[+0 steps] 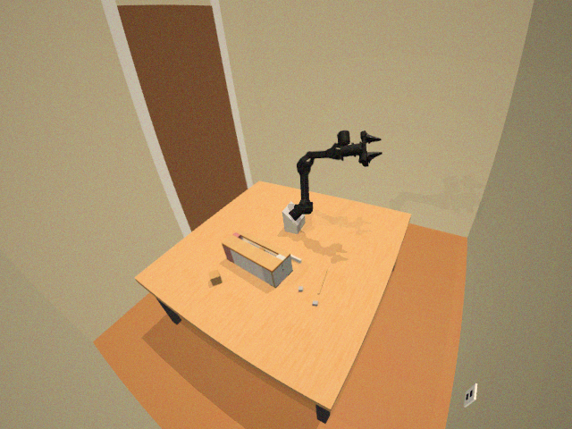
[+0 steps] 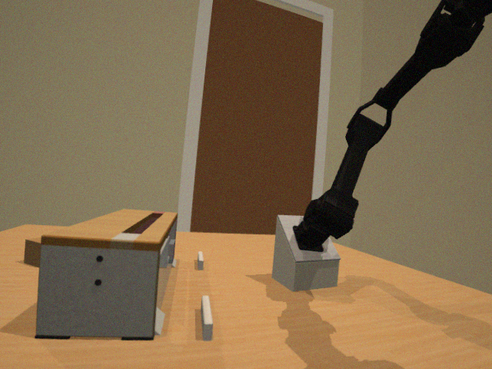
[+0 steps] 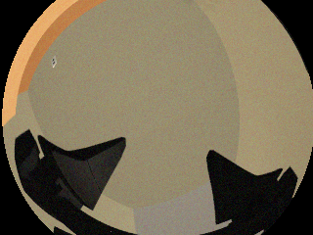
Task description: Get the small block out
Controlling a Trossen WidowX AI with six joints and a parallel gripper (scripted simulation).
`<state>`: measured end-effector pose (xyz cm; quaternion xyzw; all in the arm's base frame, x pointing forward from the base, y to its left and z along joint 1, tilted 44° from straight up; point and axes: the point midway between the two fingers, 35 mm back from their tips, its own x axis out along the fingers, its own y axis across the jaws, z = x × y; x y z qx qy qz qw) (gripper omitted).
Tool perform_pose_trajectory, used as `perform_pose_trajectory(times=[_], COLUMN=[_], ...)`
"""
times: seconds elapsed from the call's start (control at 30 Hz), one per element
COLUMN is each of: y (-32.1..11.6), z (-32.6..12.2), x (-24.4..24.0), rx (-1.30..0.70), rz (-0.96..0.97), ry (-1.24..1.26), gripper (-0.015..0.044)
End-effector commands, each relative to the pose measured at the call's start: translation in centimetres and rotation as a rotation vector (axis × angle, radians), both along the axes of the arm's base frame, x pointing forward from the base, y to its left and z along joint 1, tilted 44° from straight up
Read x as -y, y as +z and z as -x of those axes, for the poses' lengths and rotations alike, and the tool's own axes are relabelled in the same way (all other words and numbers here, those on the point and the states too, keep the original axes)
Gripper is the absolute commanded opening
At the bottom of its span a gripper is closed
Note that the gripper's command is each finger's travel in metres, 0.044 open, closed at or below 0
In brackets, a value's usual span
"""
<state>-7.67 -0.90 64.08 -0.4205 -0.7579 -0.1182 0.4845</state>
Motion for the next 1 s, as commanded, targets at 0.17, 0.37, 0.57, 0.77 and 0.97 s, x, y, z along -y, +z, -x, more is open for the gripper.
perform_pose_trajectory(times=[0.17,0.37,0.57,0.77,0.97], y=[-2.4,-6.3,-11.8,-18.5,-24.5], z=[-9.2,-17.2,-25.7,-33.7,-39.4], x=[-13.1,-18.8,-21.7,-22.0,-19.5], rx=[-0.417,-0.774,-1.196,-1.664,-1.933], rz=[0.369,0.526,0.595,0.555,0.459], ry=[0.058,0.083,0.114,0.153,0.091], gripper=[0.0400,0.0400,0.0400,0.0400,0.0400])
